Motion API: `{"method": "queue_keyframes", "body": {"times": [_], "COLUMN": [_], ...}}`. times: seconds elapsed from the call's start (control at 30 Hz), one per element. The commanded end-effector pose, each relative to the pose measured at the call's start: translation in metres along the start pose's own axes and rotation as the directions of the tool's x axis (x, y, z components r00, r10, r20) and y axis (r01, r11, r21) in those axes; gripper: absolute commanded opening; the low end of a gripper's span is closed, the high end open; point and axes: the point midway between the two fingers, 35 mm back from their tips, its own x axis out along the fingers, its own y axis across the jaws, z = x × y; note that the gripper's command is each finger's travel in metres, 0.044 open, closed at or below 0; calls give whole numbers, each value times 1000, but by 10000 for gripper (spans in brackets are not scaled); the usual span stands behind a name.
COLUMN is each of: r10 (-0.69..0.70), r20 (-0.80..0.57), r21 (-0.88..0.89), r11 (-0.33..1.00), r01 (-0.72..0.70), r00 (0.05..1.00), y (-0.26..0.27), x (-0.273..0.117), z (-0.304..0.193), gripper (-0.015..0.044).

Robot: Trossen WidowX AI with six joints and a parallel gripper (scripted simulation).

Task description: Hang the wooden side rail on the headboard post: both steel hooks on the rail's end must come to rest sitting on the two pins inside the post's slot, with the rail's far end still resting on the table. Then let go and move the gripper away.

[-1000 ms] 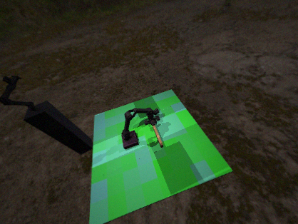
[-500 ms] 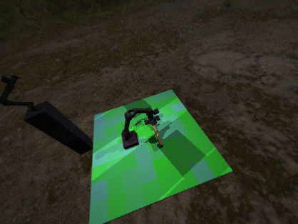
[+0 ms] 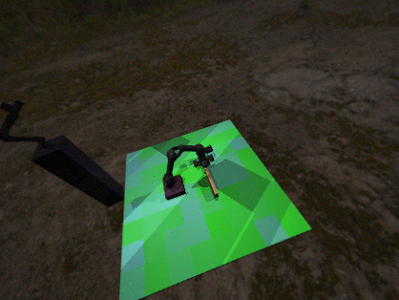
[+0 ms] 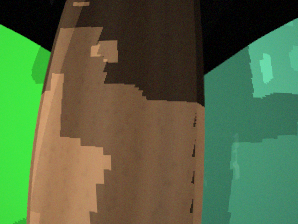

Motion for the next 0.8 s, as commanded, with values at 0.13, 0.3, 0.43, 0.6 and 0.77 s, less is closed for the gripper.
{"method": "queue_keyframes", "body": {"times": [0.13,0.3,0.43,0.6,0.77], "r10": [5,5,5,5,5], "r20": [-4,-4,-4,-4,-4], "r21": [4,4,4,4,4], "r11": [1000,1000,1000,1000,1000], "r01": [-5,-5,-5,-5,-5], "r00": [1000,1000,1000,1000,1000], "y": [1,1,1,2,1], "x": [-3,-3,-3,-3,-3], "z": [-2,-2,-3,-3,-4], "gripper": [0,0,0,0,0]}}
